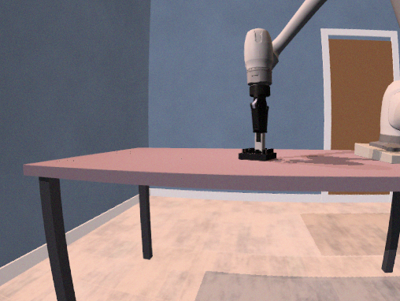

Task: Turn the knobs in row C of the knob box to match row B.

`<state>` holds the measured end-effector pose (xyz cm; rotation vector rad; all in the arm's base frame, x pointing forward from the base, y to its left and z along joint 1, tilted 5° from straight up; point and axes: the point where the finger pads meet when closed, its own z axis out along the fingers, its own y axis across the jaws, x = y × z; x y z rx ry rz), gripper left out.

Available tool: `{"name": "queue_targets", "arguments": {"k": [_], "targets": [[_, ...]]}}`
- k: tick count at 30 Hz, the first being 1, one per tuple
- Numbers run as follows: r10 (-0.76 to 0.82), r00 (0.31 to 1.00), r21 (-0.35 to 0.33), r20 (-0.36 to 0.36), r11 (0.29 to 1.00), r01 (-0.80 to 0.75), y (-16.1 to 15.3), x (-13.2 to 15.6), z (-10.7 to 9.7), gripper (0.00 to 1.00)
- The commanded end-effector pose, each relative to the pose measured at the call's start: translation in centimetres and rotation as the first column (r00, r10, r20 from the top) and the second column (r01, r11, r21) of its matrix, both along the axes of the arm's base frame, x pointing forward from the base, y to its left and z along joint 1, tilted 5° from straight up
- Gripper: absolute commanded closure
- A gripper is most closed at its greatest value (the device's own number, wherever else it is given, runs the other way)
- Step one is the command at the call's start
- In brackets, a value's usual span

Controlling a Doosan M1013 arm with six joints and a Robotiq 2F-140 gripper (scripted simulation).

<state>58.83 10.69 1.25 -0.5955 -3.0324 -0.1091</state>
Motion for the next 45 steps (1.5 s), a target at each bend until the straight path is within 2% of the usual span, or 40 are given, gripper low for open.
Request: {"name": "queue_targets", "arguments": {"k": [1,41,42,45], "targets": [[0.000,1.000,0.000,0.000,1.000,0.000,0.00,0.00,-0.06,0.88],[0.000,1.000,0.000,0.000,1.000,0.000,0.01,0.00,-0.08,0.88],[0.000,1.000,0.000,0.000,1.000,0.000,0.01,0.00,-0.08,0.95],[0.000,1.000,0.000,0.000,1.000,0.000,0.01,0.00,-0.08,0.95]]}}
